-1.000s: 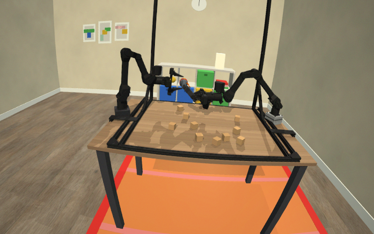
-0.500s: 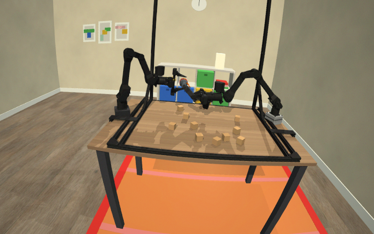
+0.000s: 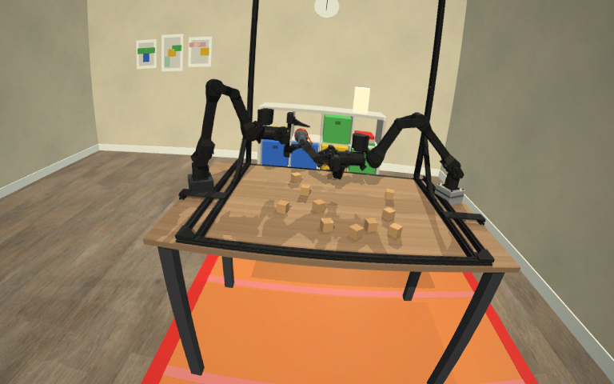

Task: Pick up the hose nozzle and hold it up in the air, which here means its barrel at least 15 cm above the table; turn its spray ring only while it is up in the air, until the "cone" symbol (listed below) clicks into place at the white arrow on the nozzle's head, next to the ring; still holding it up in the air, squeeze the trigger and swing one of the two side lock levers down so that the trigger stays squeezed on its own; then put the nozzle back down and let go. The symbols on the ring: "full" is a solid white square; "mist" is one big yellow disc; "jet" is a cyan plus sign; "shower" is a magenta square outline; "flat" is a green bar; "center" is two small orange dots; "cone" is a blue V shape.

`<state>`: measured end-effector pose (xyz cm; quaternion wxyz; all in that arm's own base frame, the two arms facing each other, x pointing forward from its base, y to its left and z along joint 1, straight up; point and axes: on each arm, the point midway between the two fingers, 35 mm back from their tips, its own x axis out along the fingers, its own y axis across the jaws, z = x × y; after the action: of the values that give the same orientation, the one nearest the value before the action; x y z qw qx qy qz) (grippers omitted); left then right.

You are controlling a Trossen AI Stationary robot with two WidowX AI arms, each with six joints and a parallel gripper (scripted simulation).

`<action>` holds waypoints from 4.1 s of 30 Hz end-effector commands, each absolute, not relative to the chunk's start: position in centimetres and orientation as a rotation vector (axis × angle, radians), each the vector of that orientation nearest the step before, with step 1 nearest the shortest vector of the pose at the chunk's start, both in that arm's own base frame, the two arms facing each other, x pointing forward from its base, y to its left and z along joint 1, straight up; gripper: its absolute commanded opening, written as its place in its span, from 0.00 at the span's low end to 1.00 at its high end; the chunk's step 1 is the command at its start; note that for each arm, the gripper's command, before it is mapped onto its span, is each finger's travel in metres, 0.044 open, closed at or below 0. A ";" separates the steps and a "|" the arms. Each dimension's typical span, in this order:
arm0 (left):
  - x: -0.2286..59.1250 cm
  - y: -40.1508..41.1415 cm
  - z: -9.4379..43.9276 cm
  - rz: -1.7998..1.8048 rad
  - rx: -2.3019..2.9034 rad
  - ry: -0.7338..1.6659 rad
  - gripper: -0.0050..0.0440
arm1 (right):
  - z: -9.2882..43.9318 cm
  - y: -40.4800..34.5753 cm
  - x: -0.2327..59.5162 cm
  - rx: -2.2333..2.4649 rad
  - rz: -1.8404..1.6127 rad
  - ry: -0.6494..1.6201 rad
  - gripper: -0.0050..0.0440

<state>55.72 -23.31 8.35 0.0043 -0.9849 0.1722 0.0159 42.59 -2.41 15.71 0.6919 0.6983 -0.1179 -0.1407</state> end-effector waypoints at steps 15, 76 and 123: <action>55.9 -23.3 9.1 0.014 -3.093 0.539 0.10 | 15.8 -2.4 42.8 1.560 -0.314 -0.263 0.65; 55.9 -23.3 9.1 0.014 -3.093 0.539 0.10 | 15.8 -2.0 43.4 1.637 -0.942 0.336 0.10; 55.9 -23.3 9.1 0.014 -3.093 0.539 0.10 | 18.2 -1.8 41.0 1.623 -1.002 0.400 0.92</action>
<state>55.79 -23.16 8.37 0.0043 -0.9852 0.1705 0.0155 41.74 -2.10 16.88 0.5609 0.6859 0.1742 -0.4295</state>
